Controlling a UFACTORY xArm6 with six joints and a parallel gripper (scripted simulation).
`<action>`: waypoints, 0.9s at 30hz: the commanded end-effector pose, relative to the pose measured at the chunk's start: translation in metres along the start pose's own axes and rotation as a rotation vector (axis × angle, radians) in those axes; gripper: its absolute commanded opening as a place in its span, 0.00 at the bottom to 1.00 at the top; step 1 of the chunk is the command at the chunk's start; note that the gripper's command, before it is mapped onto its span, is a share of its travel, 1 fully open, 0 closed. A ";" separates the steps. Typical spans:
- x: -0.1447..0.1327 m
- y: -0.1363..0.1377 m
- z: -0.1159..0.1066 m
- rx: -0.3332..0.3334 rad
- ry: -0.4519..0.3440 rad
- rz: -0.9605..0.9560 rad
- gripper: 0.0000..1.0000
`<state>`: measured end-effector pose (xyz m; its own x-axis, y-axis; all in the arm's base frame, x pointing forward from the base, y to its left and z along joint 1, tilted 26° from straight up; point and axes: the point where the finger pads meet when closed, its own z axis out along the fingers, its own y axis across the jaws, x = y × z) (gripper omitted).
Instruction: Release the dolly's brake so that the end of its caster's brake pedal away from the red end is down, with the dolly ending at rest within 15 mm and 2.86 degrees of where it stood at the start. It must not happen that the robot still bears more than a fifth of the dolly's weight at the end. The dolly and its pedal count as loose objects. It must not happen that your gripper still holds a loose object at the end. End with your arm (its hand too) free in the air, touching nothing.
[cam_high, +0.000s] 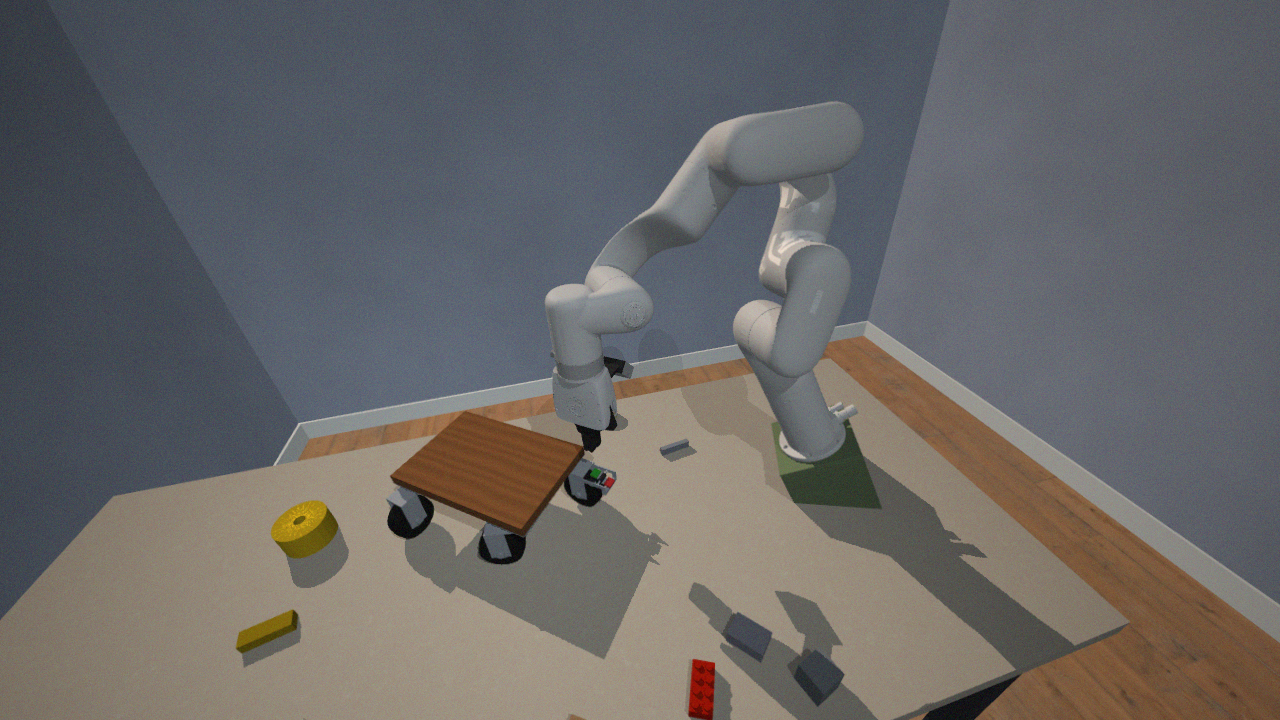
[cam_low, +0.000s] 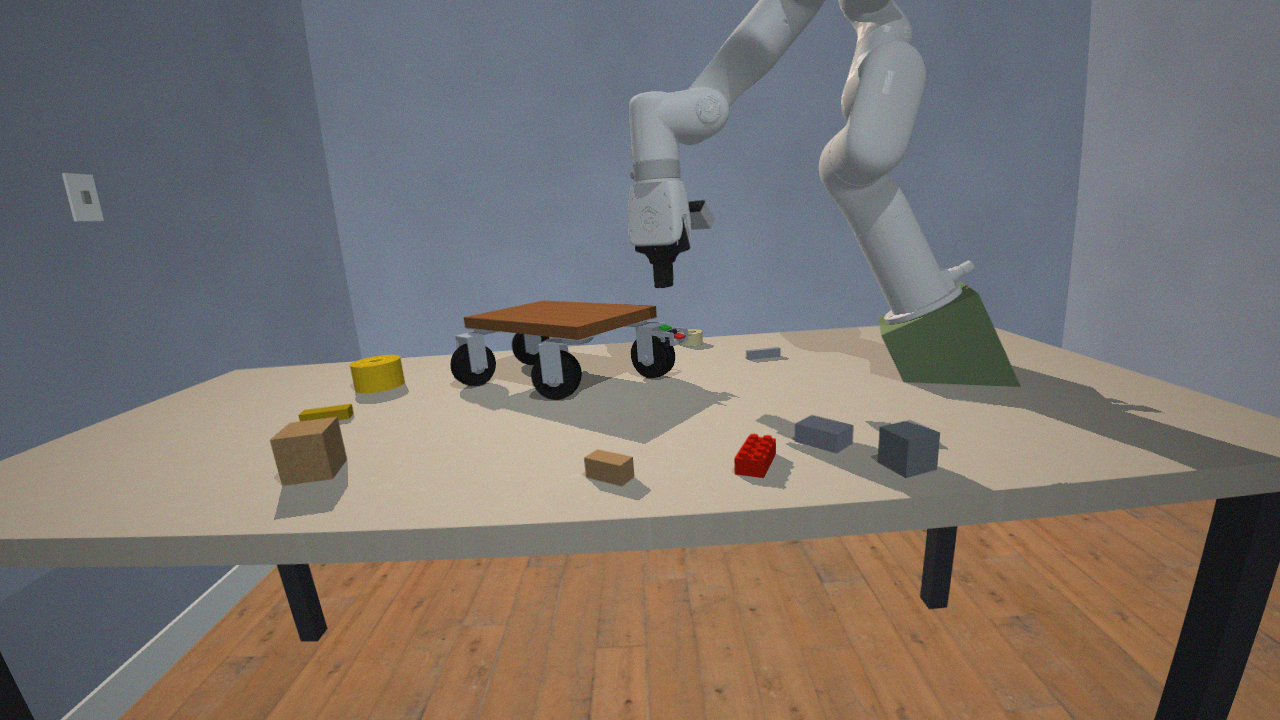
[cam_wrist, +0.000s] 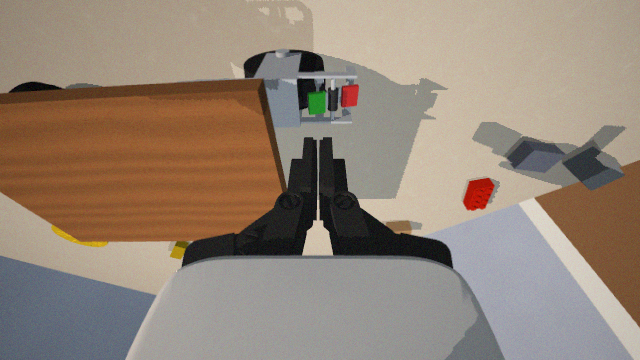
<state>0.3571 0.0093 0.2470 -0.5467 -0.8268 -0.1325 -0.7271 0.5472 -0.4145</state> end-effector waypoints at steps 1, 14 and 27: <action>-0.001 -0.001 -0.001 0.003 -0.002 0.000 0.00; -0.001 -0.001 0.001 0.003 -0.002 0.000 0.00; -0.001 -0.001 0.013 0.003 -0.002 0.000 0.00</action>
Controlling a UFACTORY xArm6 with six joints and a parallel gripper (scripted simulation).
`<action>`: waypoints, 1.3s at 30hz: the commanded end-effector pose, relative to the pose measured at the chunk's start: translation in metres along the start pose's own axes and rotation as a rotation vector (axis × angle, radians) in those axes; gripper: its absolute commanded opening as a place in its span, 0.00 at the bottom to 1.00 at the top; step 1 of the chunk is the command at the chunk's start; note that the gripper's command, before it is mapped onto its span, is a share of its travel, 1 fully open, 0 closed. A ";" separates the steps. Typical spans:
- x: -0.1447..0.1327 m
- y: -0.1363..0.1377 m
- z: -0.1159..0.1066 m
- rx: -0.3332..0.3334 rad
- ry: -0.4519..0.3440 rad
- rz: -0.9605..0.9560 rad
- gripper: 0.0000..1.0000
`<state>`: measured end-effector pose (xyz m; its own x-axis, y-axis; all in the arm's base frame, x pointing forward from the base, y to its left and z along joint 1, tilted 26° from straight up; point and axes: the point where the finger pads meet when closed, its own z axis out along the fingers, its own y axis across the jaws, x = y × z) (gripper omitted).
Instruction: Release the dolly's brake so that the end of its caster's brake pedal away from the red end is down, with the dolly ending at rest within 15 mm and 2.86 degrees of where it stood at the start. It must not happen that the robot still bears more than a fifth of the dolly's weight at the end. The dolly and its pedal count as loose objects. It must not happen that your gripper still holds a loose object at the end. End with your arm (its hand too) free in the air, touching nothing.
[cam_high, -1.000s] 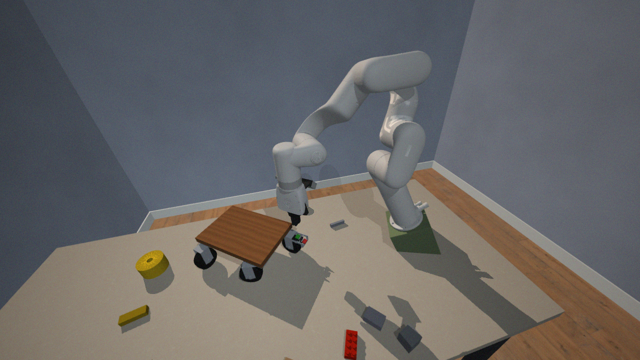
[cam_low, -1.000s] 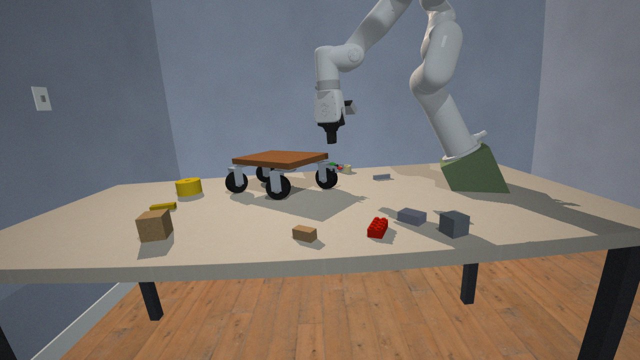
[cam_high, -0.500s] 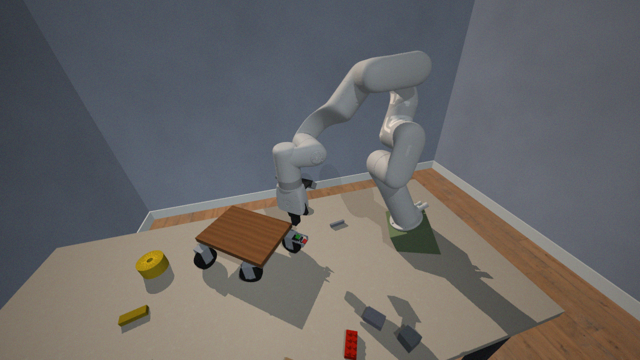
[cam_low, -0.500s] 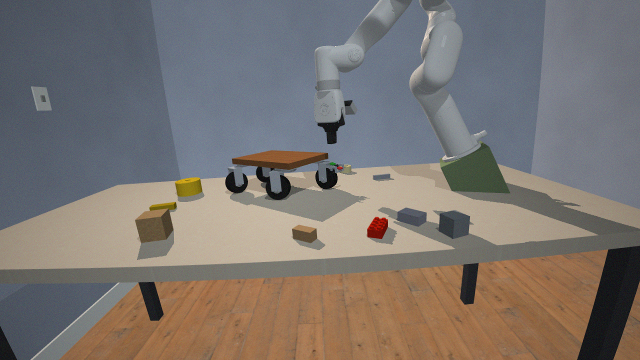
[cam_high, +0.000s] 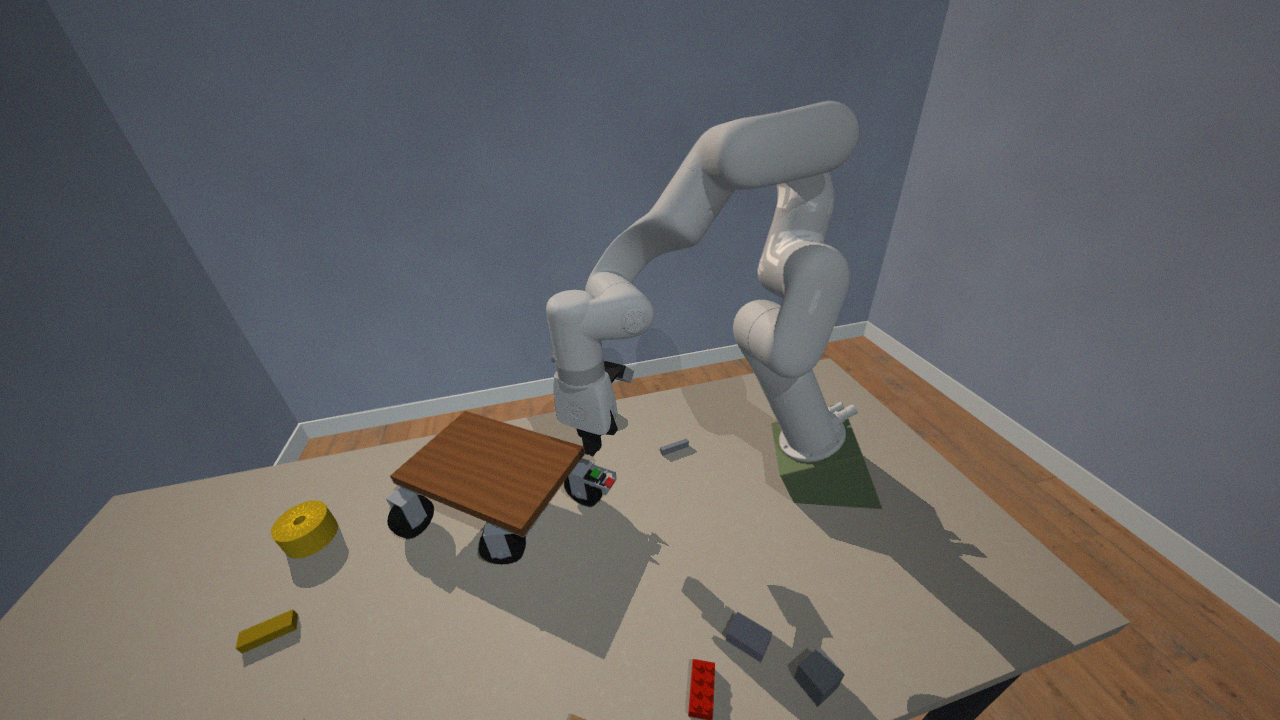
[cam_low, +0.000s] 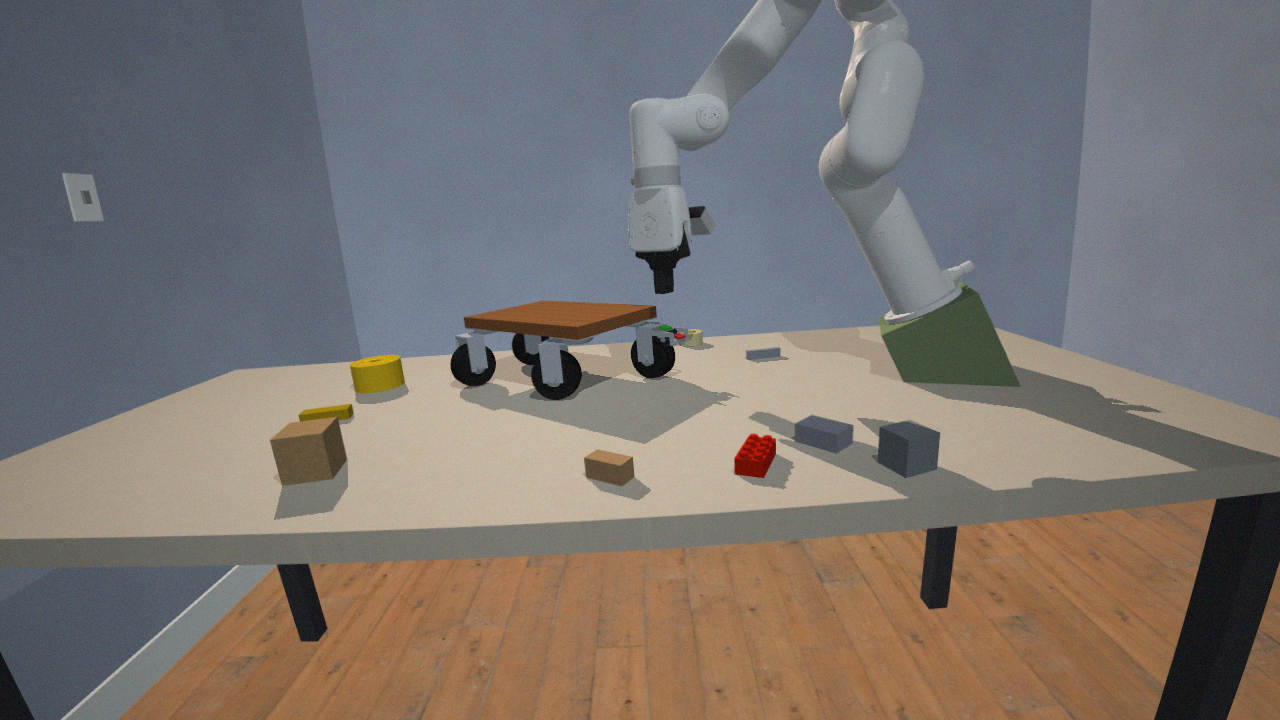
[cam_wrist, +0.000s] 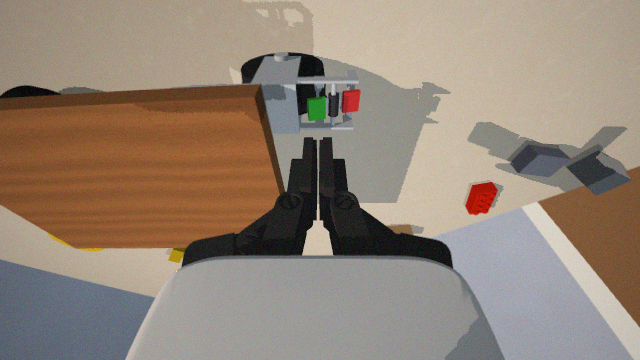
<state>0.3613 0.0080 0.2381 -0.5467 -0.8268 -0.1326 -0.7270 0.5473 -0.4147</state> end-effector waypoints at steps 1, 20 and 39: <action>-0.001 -0.001 0.005 0.003 -0.002 0.000 0.00; -0.001 -0.001 0.038 0.003 -0.002 0.000 0.00; -0.001 -0.001 0.055 0.003 -0.002 0.000 0.00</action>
